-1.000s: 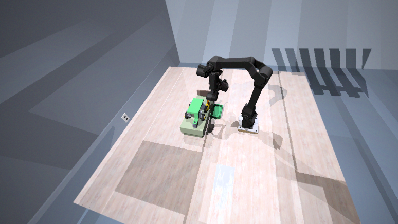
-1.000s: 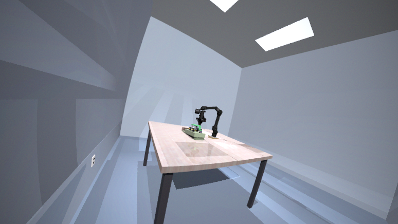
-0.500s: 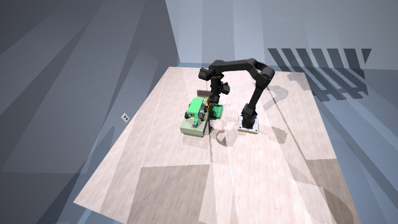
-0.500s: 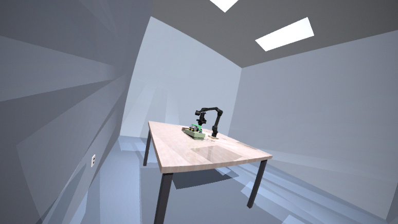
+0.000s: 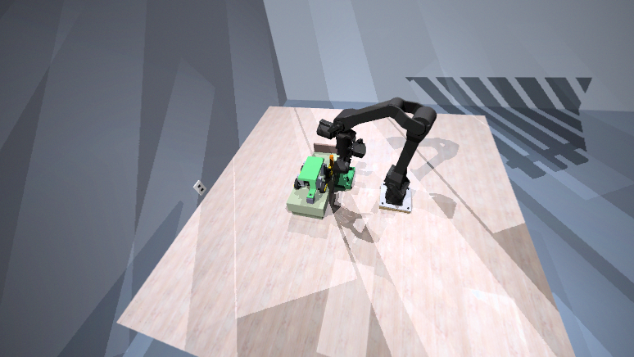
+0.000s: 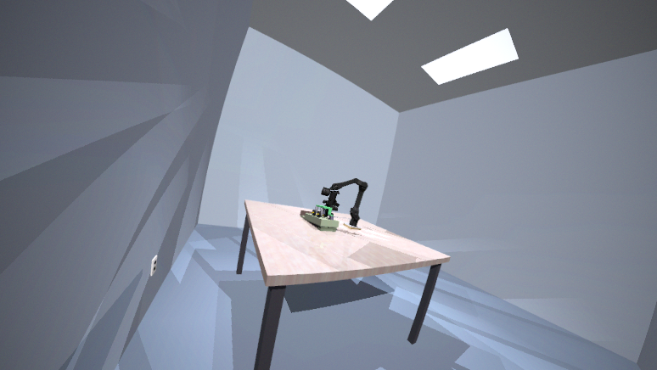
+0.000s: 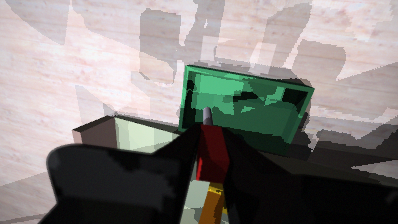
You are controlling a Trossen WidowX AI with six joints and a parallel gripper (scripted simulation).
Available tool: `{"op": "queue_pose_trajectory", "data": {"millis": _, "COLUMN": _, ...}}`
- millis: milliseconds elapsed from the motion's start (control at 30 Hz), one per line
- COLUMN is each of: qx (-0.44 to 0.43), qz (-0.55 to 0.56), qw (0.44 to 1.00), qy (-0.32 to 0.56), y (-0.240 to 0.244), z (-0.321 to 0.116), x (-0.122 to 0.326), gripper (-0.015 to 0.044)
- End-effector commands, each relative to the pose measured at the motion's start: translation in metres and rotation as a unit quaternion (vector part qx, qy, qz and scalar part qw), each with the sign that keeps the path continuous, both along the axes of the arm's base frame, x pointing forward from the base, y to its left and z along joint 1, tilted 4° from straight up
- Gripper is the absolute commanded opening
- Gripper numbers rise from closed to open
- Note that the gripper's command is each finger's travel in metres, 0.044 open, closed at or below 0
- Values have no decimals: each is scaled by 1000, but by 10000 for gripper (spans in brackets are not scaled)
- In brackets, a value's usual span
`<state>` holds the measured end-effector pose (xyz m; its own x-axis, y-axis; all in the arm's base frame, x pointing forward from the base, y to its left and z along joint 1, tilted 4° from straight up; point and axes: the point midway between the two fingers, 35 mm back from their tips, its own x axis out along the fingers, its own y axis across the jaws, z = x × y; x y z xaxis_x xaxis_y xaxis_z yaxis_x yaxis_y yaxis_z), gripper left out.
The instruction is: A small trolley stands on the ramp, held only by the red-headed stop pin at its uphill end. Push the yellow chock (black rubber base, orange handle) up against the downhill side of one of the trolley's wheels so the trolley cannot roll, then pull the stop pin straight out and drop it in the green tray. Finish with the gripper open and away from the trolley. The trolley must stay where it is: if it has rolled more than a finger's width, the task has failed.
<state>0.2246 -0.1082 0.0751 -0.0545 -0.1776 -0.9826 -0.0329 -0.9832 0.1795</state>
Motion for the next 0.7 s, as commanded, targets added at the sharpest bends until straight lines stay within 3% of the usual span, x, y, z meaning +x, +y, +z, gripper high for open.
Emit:
{"op": "queue_pose_trajectory", "data": {"millis": 0, "qx": -4, "qz": 2, "qw": 1000, "qy": 1, "y": -7, "z": -11, "x": -2, "gripper": 0}}
{"op": "queue_pose_trajectory", "data": {"millis": 200, "qx": -4, "qz": 2, "qw": 1000, "qy": 1, "y": -12, "z": -19, "x": -3, "gripper": 0}}
{"op": "queue_pose_trajectory", "data": {"millis": 433, "qx": -4, "qz": 2, "qw": 1000, "qy": 1, "y": -9, "z": -20, "x": -3, "gripper": 184}}
{"op": "queue_pose_trajectory", "data": {"millis": 667, "qx": -4, "qz": 2, "qw": 1000, "qy": 1, "y": -4, "z": -22, "x": -3, "gripper": 190}}
